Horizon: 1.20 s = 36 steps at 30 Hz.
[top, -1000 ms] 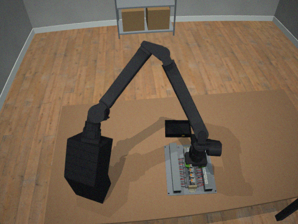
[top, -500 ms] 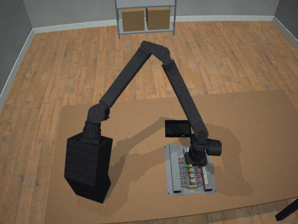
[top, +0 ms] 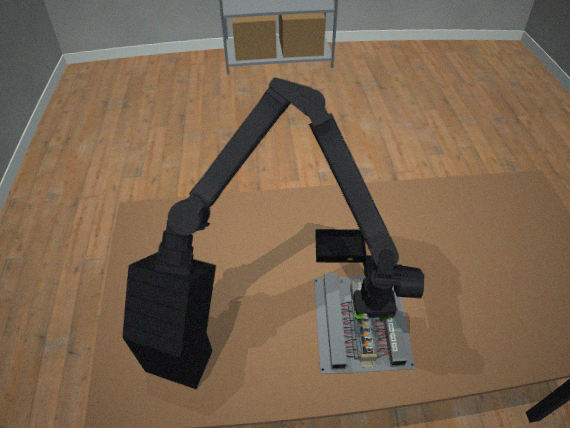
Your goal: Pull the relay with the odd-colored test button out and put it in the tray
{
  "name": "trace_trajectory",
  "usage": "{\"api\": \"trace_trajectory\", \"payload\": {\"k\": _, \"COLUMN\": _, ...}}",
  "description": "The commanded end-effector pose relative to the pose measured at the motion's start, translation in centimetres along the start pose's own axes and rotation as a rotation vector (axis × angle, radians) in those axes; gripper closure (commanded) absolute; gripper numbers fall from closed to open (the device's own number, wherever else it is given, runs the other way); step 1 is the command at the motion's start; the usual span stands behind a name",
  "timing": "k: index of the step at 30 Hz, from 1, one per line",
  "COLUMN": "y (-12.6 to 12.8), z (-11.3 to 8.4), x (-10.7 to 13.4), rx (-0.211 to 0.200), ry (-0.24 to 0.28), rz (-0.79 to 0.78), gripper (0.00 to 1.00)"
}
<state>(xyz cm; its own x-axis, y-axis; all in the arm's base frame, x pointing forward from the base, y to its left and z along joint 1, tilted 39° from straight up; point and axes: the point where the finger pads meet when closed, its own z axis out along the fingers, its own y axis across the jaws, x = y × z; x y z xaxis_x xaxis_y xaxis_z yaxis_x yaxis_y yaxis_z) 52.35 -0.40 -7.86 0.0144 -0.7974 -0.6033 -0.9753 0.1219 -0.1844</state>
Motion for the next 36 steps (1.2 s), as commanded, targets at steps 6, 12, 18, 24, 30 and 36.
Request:
{"api": "trace_trajectory", "payload": {"k": 6, "y": -1.3, "z": -1.6, "x": -0.7, "rx": 0.040, "ry": 0.001, "rz": -0.036, "gripper": 0.41}}
{"api": "trace_trajectory", "payload": {"k": 12, "y": -1.3, "z": -1.6, "x": -0.7, "rx": 0.040, "ry": 0.001, "rz": -0.036, "gripper": 0.41}}
{"api": "trace_trajectory", "payload": {"k": 18, "y": -1.3, "z": -1.6, "x": -0.7, "rx": 0.040, "ry": 0.001, "rz": -0.036, "gripper": 0.41}}
{"api": "trace_trajectory", "payload": {"k": 24, "y": -1.3, "z": -1.6, "x": -0.7, "rx": 0.040, "ry": 0.001, "rz": -0.036, "gripper": 0.41}}
{"api": "trace_trajectory", "payload": {"k": 30, "y": -1.2, "z": -1.4, "x": -1.3, "rx": 0.036, "ry": 0.000, "rz": -0.034, "gripper": 0.41}}
{"api": "trace_trajectory", "payload": {"k": 36, "y": -1.0, "z": -1.1, "x": -4.0, "rx": 0.032, "ry": -0.001, "rz": -0.031, "gripper": 0.41}}
